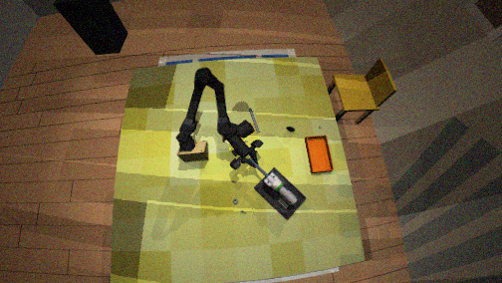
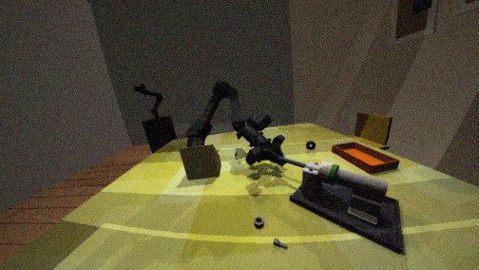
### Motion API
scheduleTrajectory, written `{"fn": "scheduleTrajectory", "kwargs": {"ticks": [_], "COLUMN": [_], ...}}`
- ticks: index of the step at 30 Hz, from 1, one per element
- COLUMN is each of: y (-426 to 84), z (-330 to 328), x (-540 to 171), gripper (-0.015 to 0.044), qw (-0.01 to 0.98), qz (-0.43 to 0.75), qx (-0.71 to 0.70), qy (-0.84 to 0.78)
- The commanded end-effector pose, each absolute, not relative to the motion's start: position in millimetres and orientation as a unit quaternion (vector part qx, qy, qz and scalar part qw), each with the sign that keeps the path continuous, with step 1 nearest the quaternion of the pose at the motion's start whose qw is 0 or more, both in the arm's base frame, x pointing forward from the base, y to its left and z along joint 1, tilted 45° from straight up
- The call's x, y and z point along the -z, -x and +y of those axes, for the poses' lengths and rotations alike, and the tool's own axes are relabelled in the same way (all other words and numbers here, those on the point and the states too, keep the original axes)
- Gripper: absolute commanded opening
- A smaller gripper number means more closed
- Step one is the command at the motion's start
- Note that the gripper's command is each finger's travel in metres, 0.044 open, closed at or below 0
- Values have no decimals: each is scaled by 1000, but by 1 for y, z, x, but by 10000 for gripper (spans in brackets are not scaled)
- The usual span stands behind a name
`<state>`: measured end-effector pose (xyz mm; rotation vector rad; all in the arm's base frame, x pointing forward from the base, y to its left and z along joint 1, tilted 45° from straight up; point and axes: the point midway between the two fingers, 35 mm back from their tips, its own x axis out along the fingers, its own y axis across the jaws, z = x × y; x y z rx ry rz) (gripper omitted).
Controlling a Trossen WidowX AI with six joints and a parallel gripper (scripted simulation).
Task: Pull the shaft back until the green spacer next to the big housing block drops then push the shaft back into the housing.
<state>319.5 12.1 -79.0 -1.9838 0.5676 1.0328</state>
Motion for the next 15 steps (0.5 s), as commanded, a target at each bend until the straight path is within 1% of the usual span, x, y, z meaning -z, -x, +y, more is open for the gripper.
{"fn": "scheduleTrajectory", "kwargs": {"ticks": [1, 15], "y": [-318, -317], "z": [12, 13], "x": [79, 78], "gripper": [0, 0], "qw": [406, 406], "qz": [226, 226], "qx": [-410, -410], "qy": [785, 785]}}
